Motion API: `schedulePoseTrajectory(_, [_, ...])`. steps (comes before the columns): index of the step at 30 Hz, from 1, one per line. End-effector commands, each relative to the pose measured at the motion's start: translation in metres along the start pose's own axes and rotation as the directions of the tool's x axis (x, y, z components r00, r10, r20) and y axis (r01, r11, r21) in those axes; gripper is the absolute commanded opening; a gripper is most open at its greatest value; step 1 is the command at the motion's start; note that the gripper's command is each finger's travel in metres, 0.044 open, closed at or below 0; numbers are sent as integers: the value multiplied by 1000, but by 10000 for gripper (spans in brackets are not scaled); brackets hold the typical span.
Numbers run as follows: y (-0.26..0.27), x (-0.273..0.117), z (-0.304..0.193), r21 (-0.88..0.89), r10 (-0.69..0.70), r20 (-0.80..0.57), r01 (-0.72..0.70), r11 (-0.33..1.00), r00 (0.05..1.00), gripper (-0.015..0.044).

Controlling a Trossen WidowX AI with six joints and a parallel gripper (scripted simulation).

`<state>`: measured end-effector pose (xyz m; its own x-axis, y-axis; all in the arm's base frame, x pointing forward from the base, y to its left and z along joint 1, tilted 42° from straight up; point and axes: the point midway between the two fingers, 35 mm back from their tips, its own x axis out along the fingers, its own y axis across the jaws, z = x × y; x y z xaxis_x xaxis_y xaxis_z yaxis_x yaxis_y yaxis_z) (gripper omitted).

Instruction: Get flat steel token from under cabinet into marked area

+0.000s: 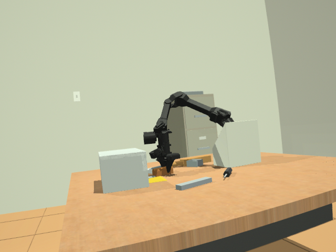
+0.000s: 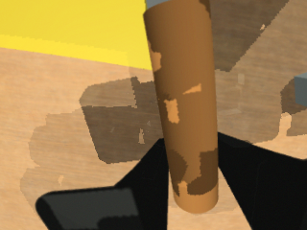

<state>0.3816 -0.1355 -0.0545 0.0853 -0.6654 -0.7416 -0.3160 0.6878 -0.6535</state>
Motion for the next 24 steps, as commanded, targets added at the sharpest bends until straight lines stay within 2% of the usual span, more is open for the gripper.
schedulePoseTrajectory(1, [0,1,-6,-5,4,-2,-4,1000,1000,0])
schedulePoseTrajectory(24, [-1,1,-30,-6,4,-4,-4,1000,1000,0])
